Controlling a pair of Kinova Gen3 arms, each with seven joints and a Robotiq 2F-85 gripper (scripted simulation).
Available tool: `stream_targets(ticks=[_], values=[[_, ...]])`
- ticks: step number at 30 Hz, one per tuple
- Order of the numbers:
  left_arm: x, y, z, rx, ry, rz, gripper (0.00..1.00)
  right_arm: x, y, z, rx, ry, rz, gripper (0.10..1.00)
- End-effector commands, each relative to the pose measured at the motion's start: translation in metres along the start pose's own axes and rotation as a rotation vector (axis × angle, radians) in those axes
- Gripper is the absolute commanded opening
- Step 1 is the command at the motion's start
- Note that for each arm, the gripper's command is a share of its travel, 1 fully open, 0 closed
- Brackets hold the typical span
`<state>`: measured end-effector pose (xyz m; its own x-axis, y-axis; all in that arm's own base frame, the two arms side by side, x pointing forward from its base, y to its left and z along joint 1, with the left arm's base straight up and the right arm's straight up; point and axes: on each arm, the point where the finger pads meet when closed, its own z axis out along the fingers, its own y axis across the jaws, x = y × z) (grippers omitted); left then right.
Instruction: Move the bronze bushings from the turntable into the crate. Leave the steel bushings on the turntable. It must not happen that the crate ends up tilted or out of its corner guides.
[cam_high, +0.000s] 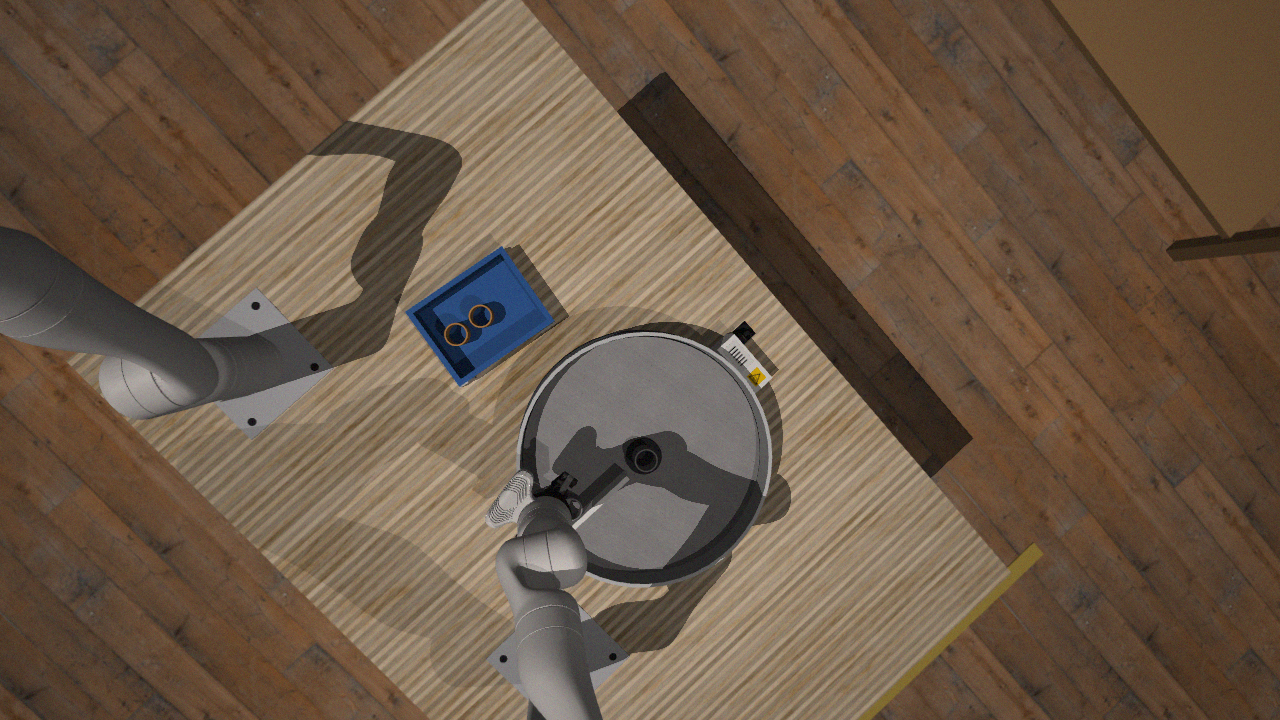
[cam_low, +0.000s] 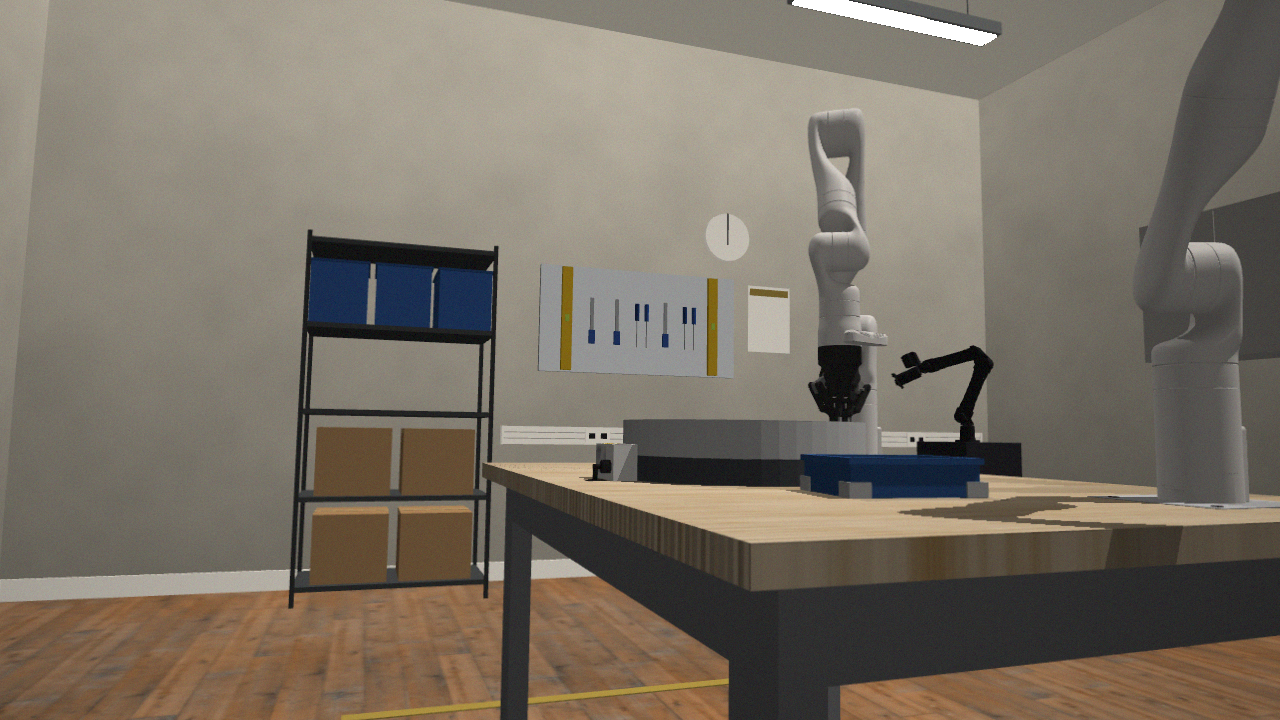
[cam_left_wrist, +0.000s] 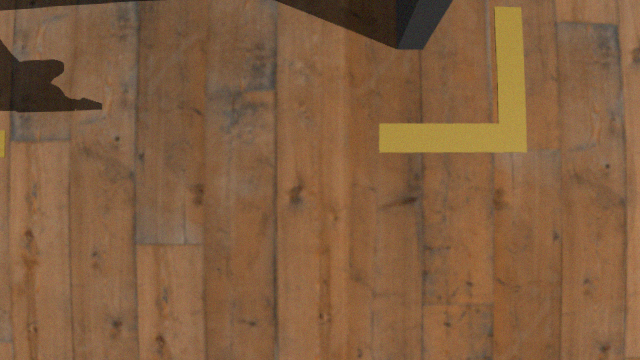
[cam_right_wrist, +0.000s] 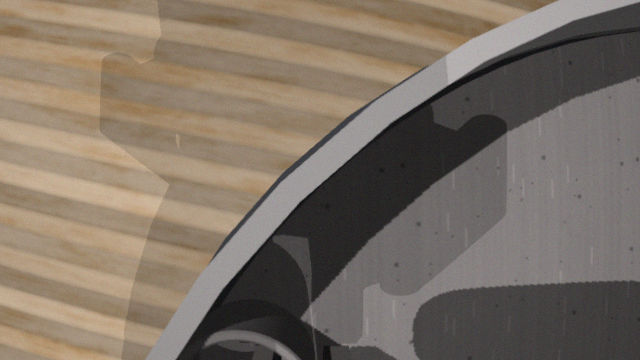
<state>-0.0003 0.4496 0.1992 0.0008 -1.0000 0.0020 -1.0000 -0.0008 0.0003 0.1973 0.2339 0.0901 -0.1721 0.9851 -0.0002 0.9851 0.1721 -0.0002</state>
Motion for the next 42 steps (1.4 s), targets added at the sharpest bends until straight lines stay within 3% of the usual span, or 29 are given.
stream_targets(ticks=[1, 13, 14, 42], values=[[-0.0004, 0.0001, -0.0008, 0.000, -0.002, 0.000, 1.000, 0.0003, 0.0003, -0.0004, -0.001, 0.001, 0.000, 0.213], [-0.0004, 0.0001, -0.0008, 0.000, -0.002, 0.000, 1.000, 0.0003, 0.0003, -0.0004, -0.001, 0.001, 0.000, 0.213], [-0.0004, 0.0001, -0.0008, 0.000, -0.002, 0.000, 1.000, 0.0003, 0.0003, -0.0004, -0.001, 0.001, 0.000, 0.099], [-0.0004, 0.0001, -0.0008, 0.000, -0.002, 0.000, 1.000, 0.0003, 0.0003, -0.0004, -0.001, 0.001, 0.000, 0.099]])
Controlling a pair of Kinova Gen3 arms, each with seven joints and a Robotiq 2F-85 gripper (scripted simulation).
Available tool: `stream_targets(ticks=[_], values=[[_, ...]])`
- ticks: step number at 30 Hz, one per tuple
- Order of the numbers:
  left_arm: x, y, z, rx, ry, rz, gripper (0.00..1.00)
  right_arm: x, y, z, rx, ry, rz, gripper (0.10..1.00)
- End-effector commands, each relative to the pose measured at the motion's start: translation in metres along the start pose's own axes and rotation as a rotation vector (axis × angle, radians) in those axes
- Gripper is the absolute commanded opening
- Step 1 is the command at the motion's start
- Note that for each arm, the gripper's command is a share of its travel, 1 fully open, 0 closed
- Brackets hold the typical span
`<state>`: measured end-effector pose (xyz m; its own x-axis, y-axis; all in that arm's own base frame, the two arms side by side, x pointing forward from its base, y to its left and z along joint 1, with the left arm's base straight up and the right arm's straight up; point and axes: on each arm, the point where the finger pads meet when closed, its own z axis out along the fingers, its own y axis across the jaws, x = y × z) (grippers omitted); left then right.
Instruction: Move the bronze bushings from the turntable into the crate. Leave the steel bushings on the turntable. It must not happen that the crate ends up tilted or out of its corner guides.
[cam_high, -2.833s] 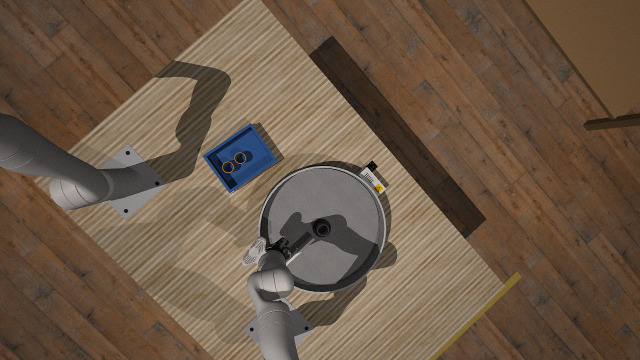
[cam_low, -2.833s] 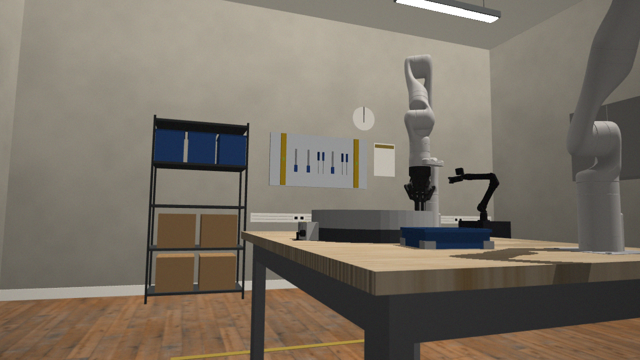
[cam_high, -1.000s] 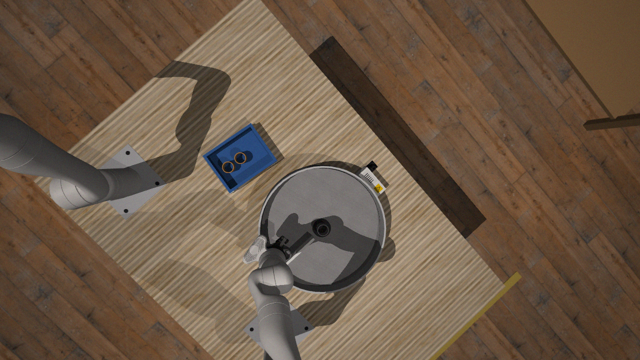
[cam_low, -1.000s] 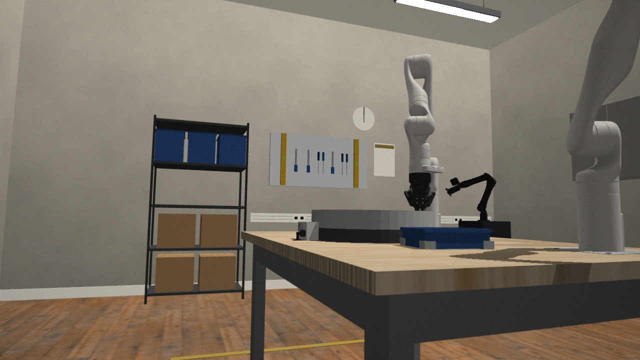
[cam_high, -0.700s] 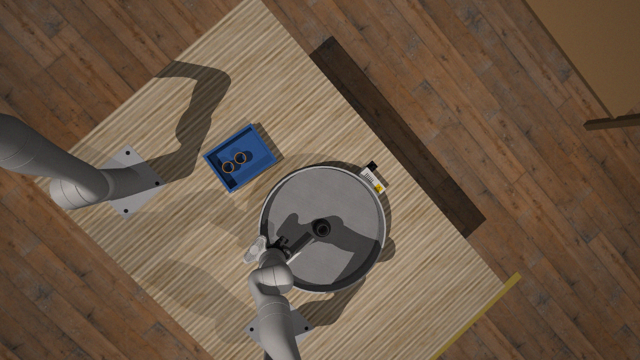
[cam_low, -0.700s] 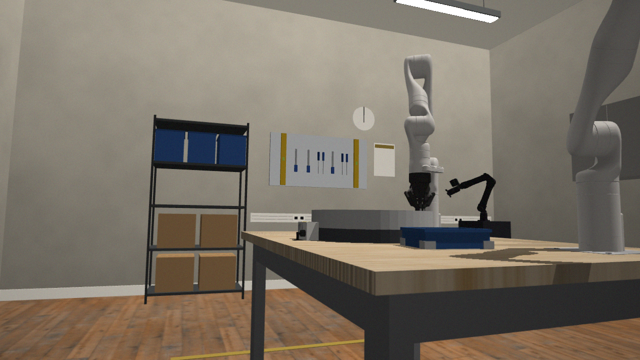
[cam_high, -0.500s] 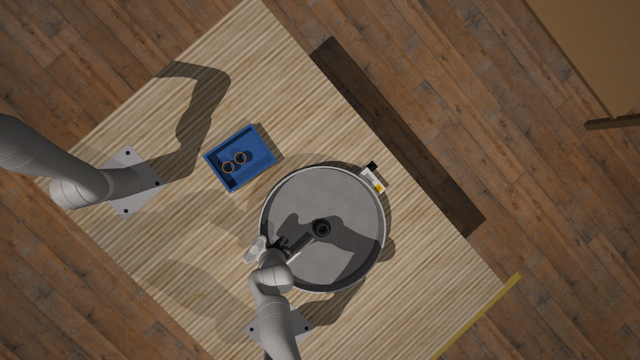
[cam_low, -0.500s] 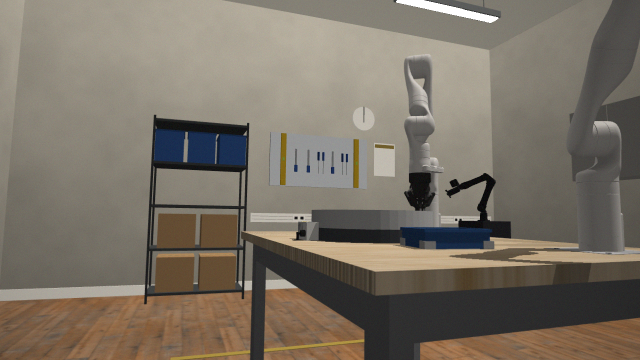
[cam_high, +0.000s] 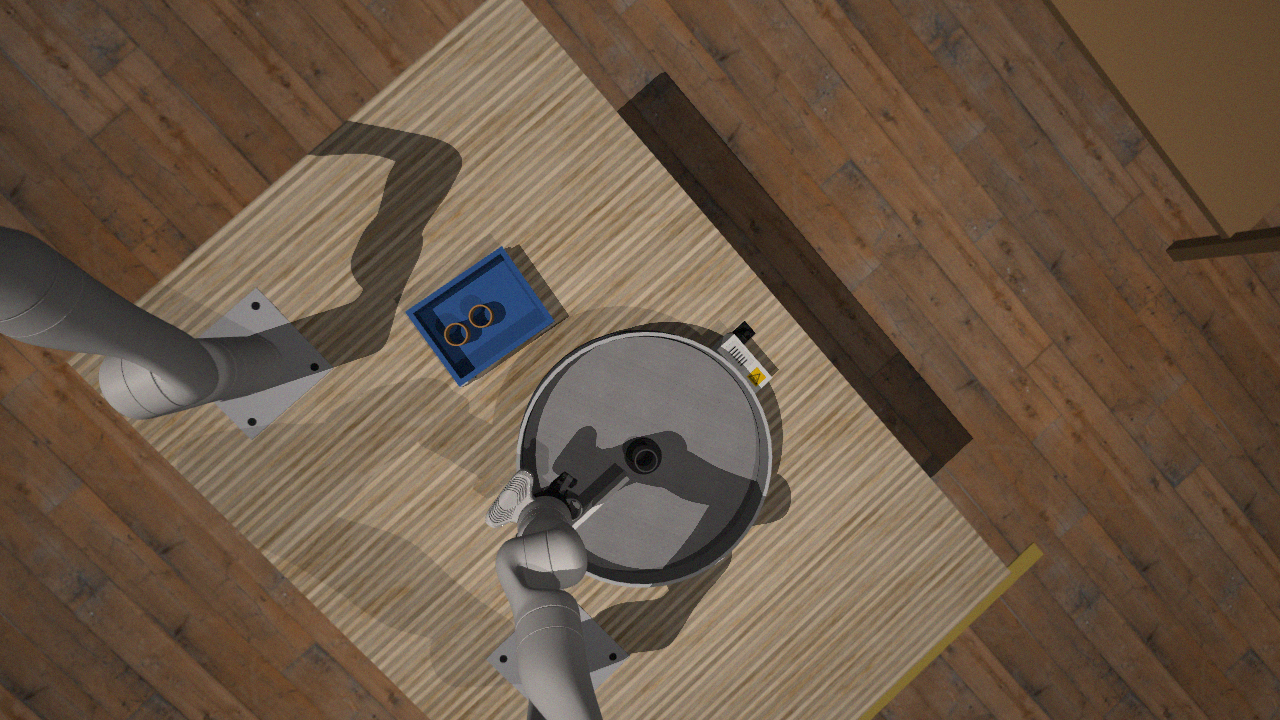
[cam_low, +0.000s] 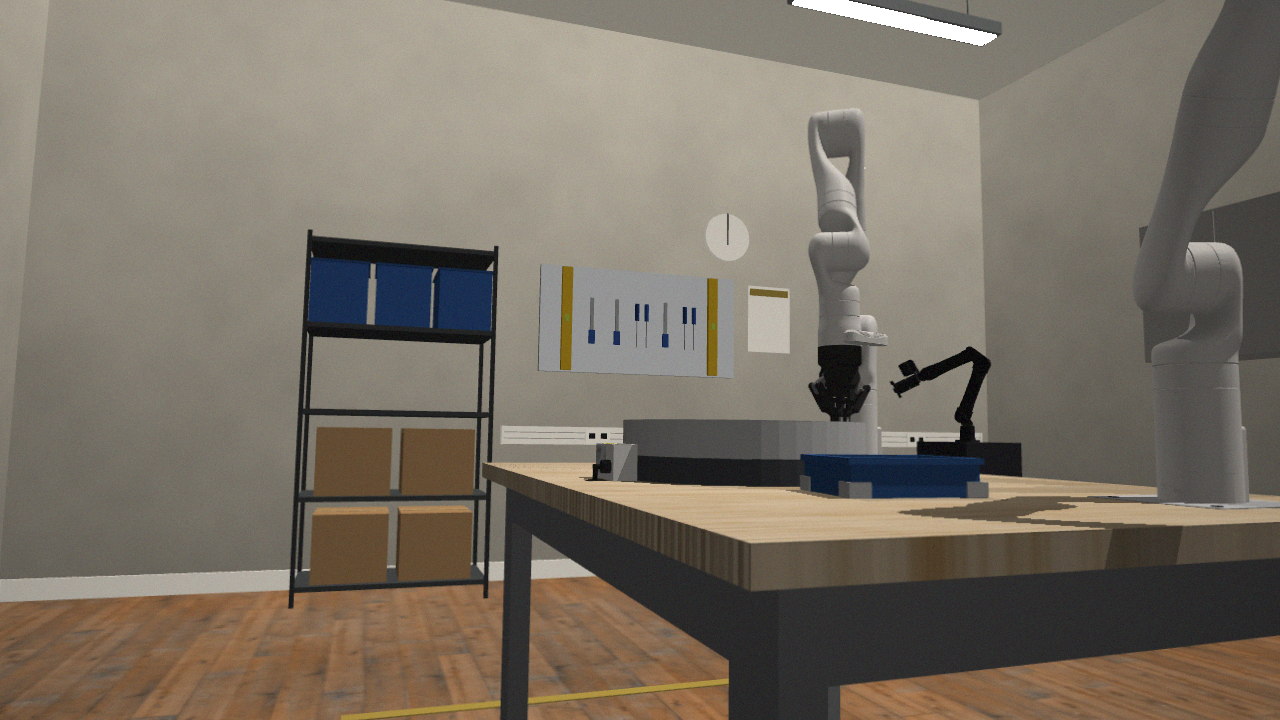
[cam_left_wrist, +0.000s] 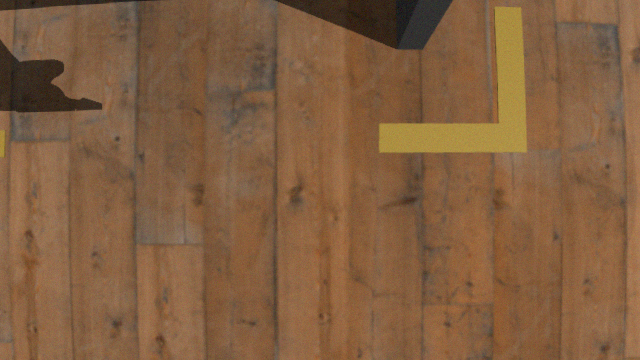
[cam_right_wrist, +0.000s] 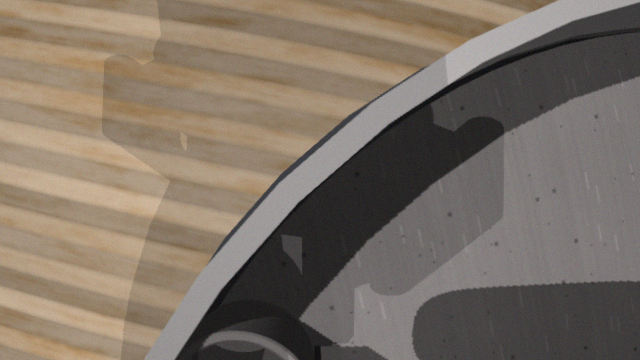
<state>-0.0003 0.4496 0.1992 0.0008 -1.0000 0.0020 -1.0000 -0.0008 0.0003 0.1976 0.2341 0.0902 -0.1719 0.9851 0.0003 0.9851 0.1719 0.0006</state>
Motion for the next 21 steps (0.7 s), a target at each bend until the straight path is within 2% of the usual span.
stream_targets(ticks=[1, 21], values=[[-0.0004, 0.0001, -0.0008, 0.000, -0.002, 0.000, 1.000, 0.0001, -0.0001, -0.0003, 0.000, 0.000, 0.000, 0.099], [-0.0004, 0.0001, -0.0008, 0.000, -0.002, 0.000, 1.000, 0.0001, -0.0001, -0.0028, 0.000, 0.000, 0.000, 0.099]])
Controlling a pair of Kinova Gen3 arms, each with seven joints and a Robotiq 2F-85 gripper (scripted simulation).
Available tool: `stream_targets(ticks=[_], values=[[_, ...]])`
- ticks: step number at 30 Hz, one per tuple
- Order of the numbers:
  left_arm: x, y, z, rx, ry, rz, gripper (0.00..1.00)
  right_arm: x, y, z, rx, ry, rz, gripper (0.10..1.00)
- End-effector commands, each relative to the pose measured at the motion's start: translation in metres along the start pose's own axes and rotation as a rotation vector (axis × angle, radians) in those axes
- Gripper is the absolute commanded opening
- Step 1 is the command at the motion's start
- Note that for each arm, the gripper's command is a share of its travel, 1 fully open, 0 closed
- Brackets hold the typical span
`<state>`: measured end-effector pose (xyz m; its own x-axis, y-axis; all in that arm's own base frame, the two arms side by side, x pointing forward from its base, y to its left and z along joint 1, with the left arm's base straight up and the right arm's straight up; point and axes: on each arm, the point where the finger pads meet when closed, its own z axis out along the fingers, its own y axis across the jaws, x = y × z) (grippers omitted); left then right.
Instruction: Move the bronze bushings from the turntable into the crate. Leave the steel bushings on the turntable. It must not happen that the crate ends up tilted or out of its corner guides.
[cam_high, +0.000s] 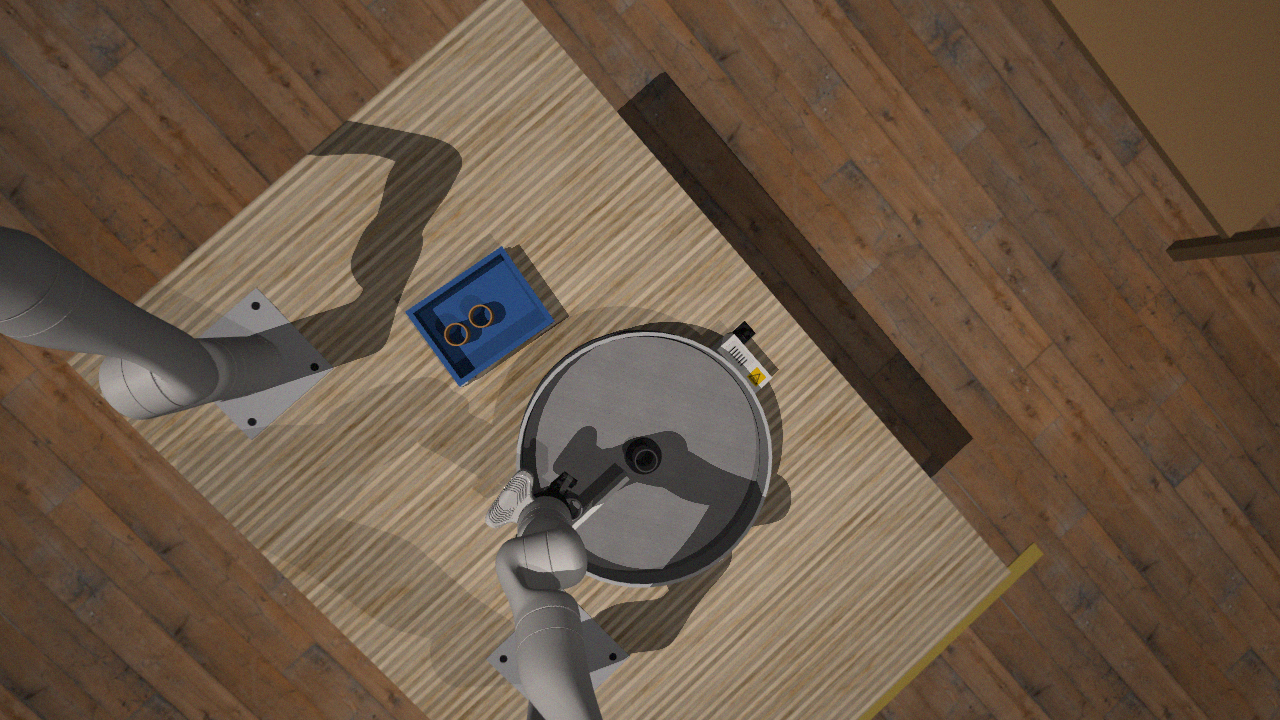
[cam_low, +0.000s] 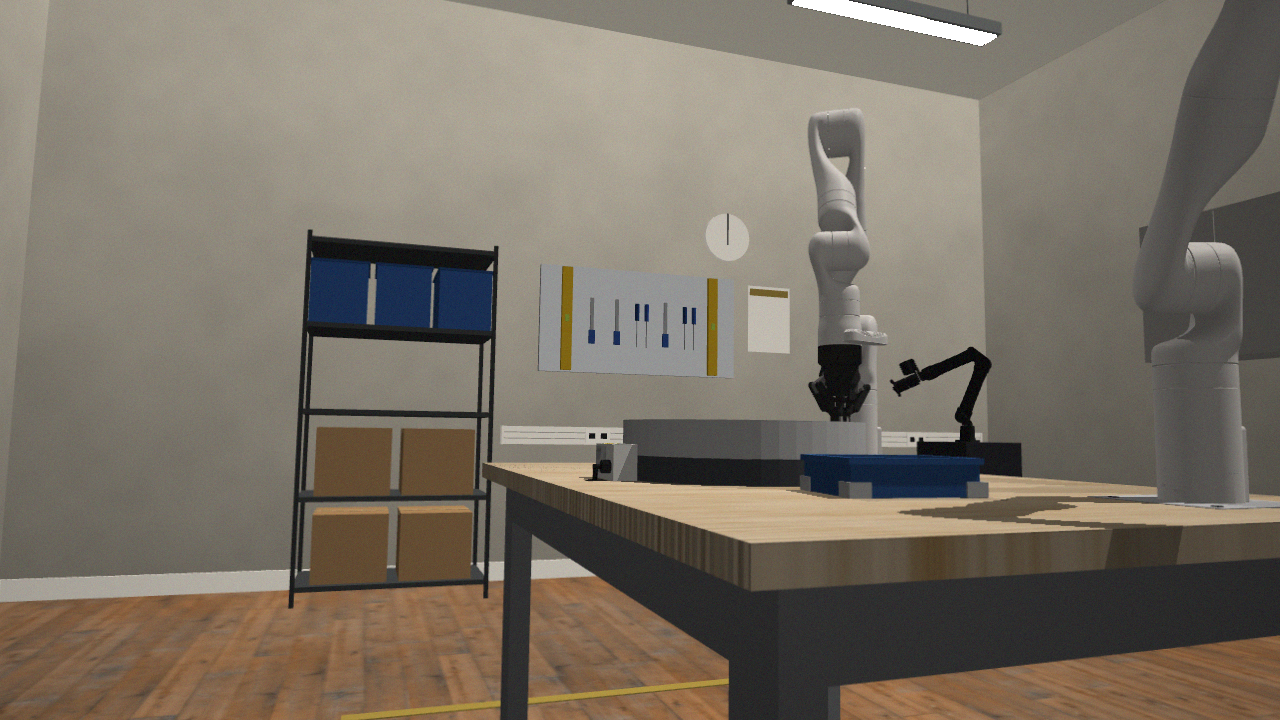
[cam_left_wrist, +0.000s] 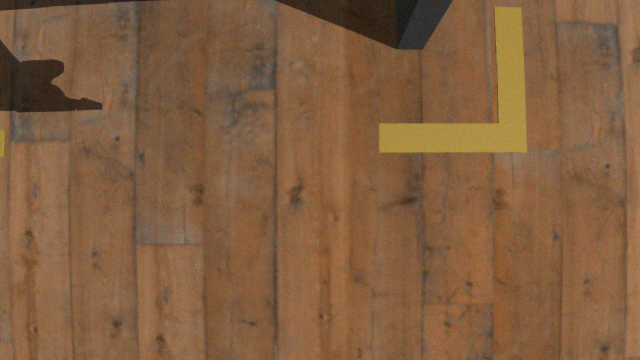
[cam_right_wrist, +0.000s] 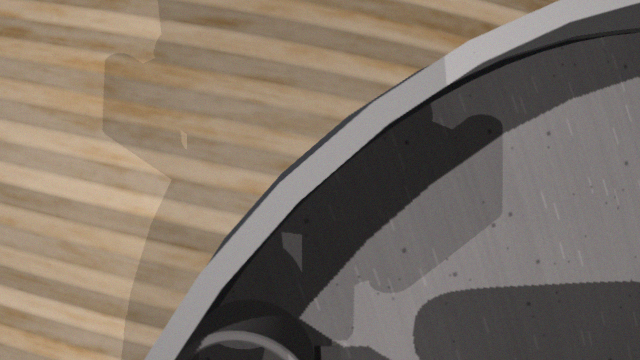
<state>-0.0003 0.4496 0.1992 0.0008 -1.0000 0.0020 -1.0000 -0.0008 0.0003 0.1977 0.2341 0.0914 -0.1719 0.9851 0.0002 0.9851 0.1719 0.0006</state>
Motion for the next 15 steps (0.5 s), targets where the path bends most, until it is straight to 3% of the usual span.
stream_targets(ticks=[1, 15], values=[[0.000, 0.000, -0.001, 0.000, -0.002, 0.000, 1.000, 0.000, 0.000, -0.003, 0.000, 0.000, 0.000, 0.099], [0.000, 0.000, -0.001, 0.000, -0.002, 0.000, 1.000, 0.000, 0.000, -0.053, 0.000, 0.001, 0.000, 0.099]])
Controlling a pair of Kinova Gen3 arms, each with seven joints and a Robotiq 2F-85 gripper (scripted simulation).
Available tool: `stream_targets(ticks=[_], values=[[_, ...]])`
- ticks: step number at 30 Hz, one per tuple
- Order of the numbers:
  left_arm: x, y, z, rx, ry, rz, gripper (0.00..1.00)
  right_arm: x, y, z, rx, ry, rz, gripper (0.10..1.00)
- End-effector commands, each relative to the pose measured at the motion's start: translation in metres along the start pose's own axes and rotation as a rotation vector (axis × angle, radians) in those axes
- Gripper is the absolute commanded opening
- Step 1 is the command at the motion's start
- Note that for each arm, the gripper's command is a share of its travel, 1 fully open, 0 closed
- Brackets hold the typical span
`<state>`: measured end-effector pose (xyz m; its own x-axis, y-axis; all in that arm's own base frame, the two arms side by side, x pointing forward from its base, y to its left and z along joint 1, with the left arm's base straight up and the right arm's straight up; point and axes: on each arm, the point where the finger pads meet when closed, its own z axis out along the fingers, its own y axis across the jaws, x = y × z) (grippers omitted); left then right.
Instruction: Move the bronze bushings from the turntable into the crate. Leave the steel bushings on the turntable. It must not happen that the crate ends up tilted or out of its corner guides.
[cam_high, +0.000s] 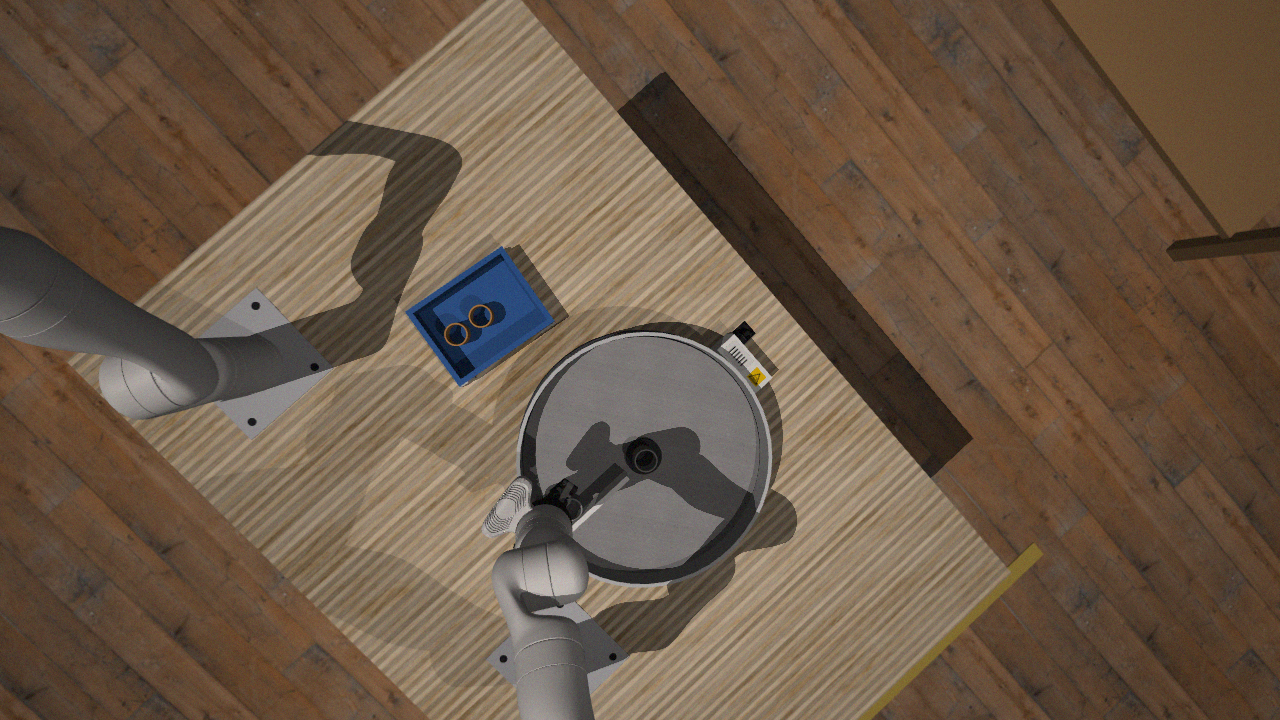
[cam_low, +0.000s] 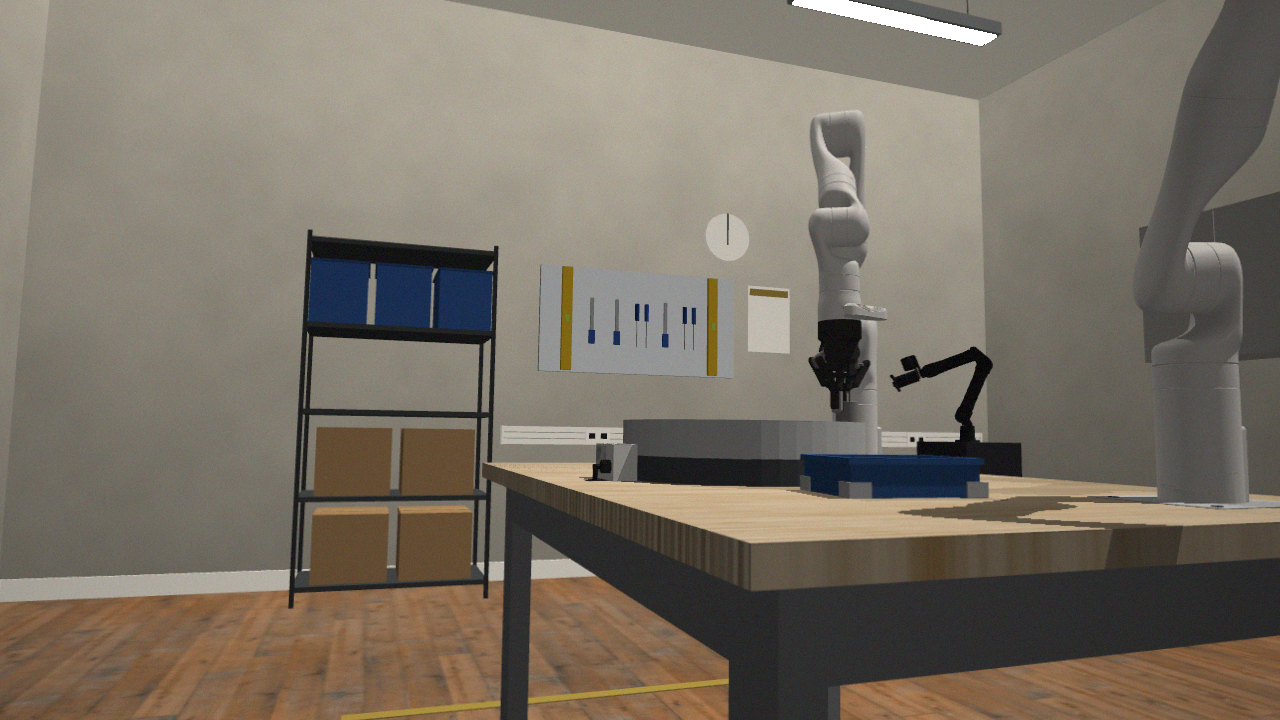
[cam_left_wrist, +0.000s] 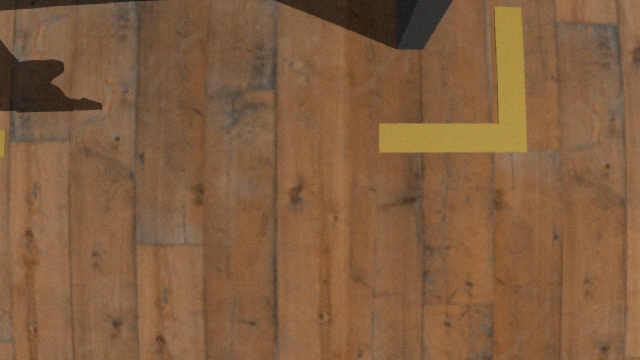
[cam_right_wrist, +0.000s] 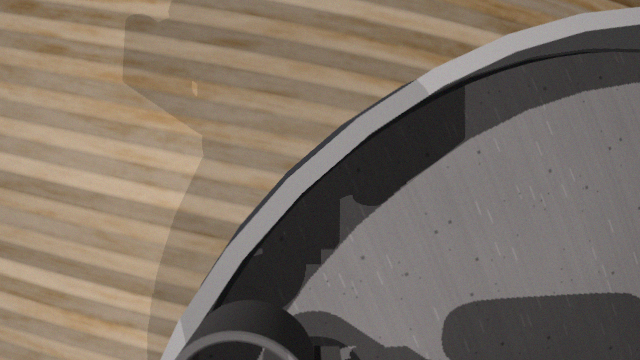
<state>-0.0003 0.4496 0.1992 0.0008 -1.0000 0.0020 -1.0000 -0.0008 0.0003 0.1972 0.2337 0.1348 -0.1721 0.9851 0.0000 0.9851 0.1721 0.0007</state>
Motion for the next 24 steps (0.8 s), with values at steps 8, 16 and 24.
stream_targets(ticks=[8, 16, 24], values=[[0.000, 0.000, -0.001, 0.000, -0.002, 0.000, 1.000, 0.000, 0.000, -0.030, 0.000, 0.001, 0.000, 0.099], [0.000, 0.000, -0.001, 0.000, -0.002, 0.000, 1.000, 0.000, 0.000, -0.033, 0.000, 0.001, 0.000, 0.099], [0.000, 0.000, -0.001, 0.000, -0.002, 0.000, 1.000, 0.000, 0.000, -0.033, 0.000, 0.001, 0.000, 0.099]])
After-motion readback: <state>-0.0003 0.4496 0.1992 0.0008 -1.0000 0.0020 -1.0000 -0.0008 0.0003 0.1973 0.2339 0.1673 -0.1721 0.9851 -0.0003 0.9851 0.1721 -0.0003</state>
